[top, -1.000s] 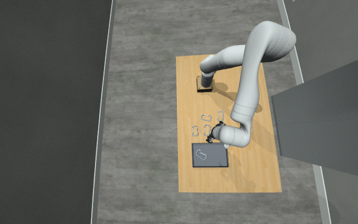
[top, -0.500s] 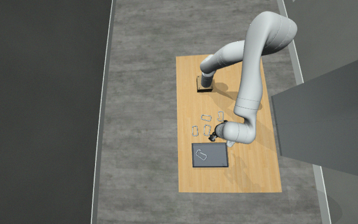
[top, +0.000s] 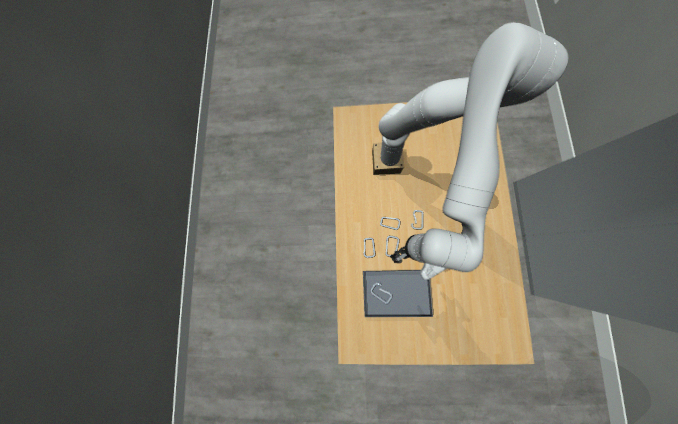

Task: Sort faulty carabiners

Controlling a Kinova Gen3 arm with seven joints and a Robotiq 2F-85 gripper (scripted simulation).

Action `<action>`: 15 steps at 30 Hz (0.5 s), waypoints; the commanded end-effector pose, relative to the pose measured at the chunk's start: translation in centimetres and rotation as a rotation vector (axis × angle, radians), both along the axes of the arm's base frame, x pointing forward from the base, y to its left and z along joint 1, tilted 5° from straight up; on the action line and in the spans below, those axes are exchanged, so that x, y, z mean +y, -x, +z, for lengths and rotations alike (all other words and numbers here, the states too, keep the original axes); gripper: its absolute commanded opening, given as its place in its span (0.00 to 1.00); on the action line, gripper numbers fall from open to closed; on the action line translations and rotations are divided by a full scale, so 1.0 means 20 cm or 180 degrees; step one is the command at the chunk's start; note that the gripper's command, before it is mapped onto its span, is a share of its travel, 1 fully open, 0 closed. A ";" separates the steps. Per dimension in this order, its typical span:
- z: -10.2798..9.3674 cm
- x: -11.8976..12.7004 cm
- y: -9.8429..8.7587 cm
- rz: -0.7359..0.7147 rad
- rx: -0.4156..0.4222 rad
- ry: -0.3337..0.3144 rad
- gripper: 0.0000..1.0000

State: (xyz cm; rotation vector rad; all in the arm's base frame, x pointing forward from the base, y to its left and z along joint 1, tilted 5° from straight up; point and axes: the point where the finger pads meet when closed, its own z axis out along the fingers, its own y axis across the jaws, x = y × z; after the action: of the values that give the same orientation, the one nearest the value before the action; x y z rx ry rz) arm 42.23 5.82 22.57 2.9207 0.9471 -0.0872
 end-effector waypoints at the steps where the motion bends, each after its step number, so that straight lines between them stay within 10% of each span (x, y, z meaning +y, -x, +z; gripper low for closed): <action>1: 0.01 -0.01 0.00 -0.0883 -0.0108 0.0013 1.00; 14: 0.01 -0.01 0.00 -0.1039 -0.0127 0.0016 1.00; 15: 0.01 -0.02 0.00 -0.1930 -0.0225 0.0028 1.00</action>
State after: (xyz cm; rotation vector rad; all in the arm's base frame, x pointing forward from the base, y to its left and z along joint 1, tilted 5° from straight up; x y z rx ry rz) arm 42.27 5.58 22.62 3.0310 0.4530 -0.0498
